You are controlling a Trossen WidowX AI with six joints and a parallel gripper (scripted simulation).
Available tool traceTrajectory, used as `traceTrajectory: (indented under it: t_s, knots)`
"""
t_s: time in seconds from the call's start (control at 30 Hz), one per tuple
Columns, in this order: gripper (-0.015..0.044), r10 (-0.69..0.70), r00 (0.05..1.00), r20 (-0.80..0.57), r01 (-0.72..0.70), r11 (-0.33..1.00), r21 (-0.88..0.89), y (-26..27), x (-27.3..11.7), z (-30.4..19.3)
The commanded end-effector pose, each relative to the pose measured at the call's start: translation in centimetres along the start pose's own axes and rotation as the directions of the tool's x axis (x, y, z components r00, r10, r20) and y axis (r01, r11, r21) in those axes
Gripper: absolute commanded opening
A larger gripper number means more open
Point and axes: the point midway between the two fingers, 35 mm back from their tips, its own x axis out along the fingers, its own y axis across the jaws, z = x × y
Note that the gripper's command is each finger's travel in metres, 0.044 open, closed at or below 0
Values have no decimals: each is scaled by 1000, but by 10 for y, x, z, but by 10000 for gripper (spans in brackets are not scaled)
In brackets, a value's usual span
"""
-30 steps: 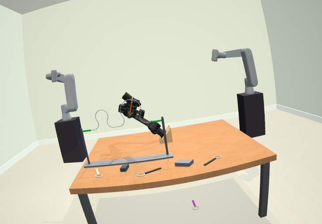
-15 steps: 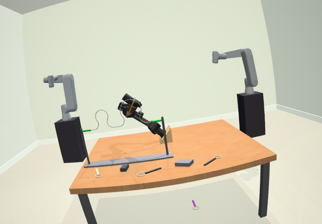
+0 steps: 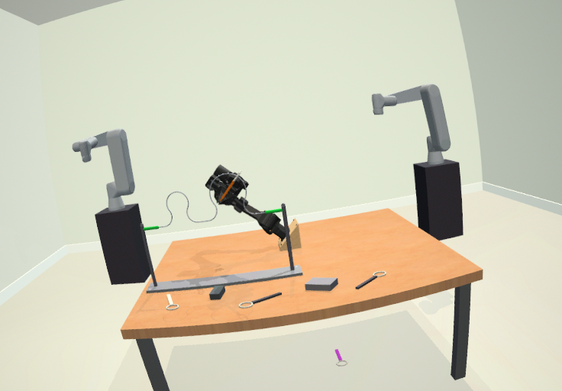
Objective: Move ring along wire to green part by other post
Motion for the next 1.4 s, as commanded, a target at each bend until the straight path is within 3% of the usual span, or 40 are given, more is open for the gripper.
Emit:
traceTrajectory:
  t_s: [0.0, 1.37]
  knots:
    - [-150, -18, 1000, 11, 19, 999, -47, 1, 0, 1]
    - [-150, -201, 974, 105, 226, 887, -403, -19, 0, 5]
